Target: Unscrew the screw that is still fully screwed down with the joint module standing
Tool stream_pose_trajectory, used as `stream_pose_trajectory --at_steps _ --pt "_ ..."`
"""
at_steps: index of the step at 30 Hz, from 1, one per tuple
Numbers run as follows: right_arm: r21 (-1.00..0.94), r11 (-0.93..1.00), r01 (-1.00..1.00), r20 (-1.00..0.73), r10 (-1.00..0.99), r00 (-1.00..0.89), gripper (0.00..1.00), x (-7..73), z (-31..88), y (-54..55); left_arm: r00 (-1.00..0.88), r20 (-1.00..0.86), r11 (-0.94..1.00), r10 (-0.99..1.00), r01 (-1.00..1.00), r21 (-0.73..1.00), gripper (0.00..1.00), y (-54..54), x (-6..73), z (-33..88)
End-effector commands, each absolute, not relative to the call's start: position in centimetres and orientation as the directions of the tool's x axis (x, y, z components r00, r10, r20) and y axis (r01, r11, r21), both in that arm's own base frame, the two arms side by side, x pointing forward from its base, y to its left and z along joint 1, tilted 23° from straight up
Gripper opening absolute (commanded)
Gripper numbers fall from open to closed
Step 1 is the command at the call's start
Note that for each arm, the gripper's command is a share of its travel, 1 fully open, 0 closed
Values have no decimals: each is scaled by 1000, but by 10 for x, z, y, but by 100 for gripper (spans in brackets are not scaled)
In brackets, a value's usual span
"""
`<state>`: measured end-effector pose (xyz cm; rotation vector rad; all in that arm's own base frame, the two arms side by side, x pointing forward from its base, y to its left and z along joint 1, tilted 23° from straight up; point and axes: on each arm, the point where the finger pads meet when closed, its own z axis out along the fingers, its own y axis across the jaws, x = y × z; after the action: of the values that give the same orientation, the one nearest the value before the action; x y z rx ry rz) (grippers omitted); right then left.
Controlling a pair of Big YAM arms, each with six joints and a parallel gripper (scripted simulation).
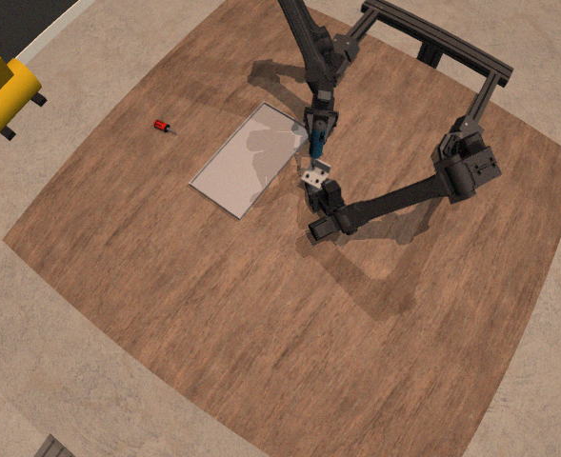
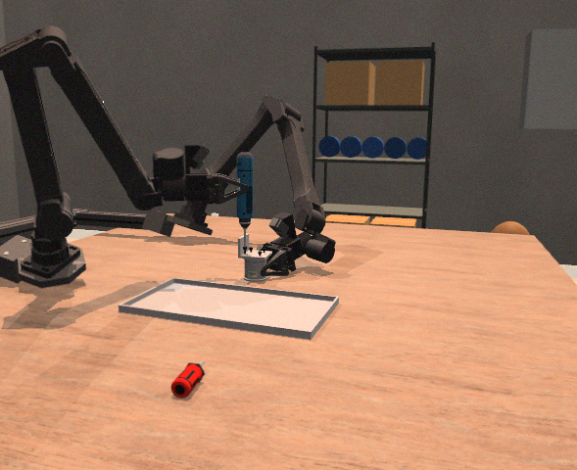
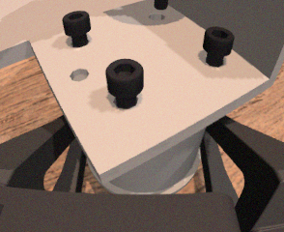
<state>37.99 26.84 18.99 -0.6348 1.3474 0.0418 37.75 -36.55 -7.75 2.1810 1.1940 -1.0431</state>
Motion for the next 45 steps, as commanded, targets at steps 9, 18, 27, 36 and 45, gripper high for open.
stream_pose_trajectory --at_steps 9,18,27,36,45 --pt "-358 856 -373 -912 -236 335 42 386 246 292 356 -786 -531 505 846 43 59 -370 384 -72" --pt "-358 855 -376 -915 -242 322 42 386 250 294 356 -786 -531 505 846 43 59 -370 384 -72" --pt "-352 860 -371 -913 -229 337 42 386 257 295 356 -786 -531 505 846 43 59 -370 384 -72" --pt "-348 862 -369 -913 -223 341 42 387 260 297 356 -786 -531 505 846 43 59 -370 384 -72" --pt "-347 862 -370 -914 -222 340 42 388 260 297 356 -786 -531 505 846 43 59 -370 384 -72"
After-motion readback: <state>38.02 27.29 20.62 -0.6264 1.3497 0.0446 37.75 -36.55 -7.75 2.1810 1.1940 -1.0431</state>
